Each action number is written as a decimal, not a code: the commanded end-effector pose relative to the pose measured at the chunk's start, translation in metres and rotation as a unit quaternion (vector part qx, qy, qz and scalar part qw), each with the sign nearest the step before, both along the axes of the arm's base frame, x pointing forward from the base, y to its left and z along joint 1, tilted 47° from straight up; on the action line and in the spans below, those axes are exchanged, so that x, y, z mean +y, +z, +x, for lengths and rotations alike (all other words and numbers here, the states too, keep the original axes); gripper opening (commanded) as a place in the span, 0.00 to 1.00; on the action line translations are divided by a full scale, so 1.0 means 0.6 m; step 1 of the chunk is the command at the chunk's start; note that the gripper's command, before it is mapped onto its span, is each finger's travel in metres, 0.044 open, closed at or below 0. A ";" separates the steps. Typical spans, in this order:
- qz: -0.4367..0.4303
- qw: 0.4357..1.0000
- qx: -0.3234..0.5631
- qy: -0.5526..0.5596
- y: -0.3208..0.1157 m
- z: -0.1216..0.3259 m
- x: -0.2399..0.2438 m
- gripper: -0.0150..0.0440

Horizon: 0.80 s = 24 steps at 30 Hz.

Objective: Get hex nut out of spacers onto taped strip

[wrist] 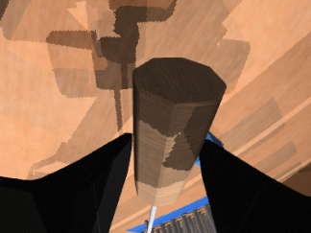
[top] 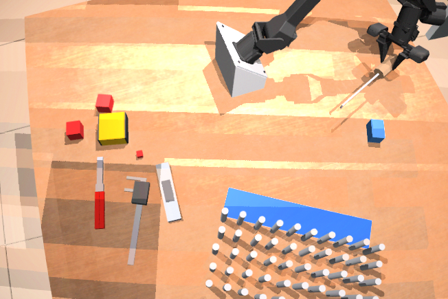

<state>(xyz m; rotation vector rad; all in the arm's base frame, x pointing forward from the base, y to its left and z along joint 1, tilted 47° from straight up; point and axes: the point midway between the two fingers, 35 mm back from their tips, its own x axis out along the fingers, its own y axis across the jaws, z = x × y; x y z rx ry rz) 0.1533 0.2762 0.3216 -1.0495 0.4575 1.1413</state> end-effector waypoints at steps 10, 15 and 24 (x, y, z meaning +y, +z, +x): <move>-0.003 1.000 0.001 -0.004 -0.022 0.002 0.018 0.25; -0.003 1.000 0.001 -0.004 -0.028 0.002 0.024 0.25; -0.003 1.000 0.001 -0.004 -0.040 0.002 0.036 0.25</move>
